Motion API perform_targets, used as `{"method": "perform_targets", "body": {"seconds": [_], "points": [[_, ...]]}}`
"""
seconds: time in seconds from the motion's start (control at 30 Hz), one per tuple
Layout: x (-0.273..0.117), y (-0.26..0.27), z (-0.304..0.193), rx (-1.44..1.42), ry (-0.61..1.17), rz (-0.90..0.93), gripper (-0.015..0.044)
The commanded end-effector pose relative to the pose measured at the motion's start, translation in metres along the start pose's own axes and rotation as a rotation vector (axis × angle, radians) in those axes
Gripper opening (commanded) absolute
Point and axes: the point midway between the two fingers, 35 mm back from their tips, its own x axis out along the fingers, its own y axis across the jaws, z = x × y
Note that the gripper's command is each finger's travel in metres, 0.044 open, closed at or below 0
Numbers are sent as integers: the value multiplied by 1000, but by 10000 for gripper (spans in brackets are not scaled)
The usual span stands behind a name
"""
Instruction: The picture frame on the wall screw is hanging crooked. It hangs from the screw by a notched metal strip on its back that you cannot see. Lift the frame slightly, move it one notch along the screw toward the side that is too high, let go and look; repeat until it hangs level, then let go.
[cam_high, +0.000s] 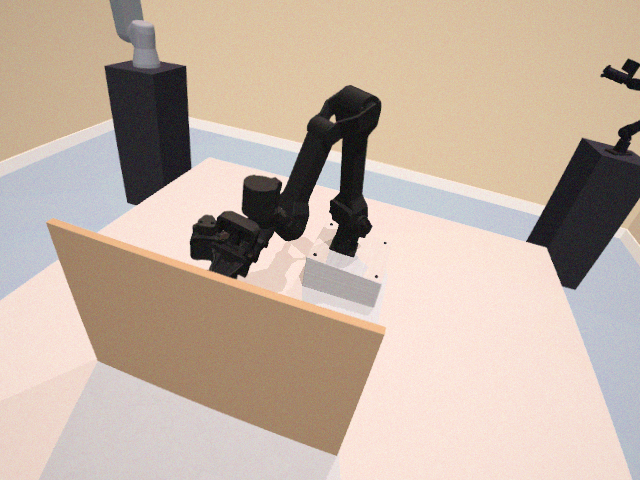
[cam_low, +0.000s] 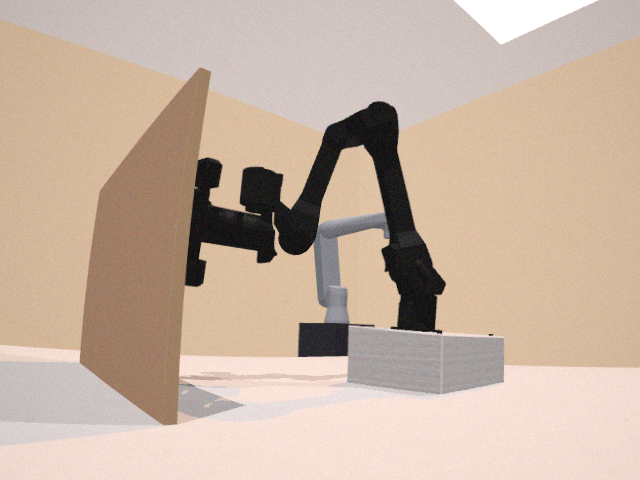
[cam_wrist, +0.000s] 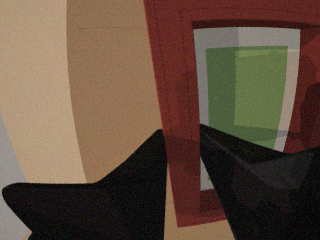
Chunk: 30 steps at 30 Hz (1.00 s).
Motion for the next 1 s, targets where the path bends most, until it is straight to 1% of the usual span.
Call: {"method": "perform_targets", "body": {"seconds": [0.0, 0.97], "points": [[1, 4, 0, -4, 2, 11, 0], [1, -5, 1, -2, -1, 4, 0]]}}
